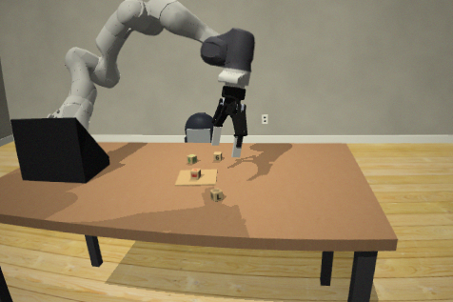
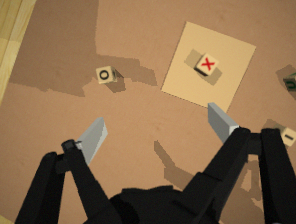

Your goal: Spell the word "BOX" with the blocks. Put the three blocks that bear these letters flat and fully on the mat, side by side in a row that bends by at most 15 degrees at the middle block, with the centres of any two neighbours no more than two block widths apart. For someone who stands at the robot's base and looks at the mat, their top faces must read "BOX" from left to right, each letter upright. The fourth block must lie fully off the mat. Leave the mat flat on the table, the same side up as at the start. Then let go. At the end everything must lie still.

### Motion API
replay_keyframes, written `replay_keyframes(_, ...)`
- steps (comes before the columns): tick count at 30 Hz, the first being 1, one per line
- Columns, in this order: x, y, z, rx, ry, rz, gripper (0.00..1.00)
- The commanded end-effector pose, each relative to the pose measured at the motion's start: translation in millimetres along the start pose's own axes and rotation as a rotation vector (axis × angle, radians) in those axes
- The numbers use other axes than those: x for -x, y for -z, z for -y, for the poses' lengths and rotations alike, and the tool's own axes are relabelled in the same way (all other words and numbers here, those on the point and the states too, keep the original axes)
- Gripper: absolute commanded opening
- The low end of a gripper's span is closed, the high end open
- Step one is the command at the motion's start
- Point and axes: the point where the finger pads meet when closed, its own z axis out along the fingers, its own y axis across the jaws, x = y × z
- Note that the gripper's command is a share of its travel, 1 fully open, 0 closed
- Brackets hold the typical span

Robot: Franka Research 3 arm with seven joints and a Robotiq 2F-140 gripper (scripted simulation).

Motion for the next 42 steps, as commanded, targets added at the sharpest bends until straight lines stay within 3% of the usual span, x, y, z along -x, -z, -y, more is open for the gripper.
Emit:
replay_keyframes(1, 13.8, 8.3, -19.4, 0.019, -0.132, 0.041, 1.0)
replay_keyframes(9, 33.4, 27.8, -65.7, 0.051, -0.247, 0.089, 1.0)
replay_keyframes(11, 33.4, 27.8, -65.7, 0.051, -0.247, 0.089, 1.0)
replay_keyframes(12, 37.8, 32.6, -79.7, 0.06, -0.284, 0.1, 1.0)
replay_keyframes(21, 47.6, 45.4, -128.6, 0.092, -0.423, 0.132, 1.0)
replay_keyframes(42, 36.7, 47.3, -216.2, 0.134, -0.764, 0.164, 1.0)
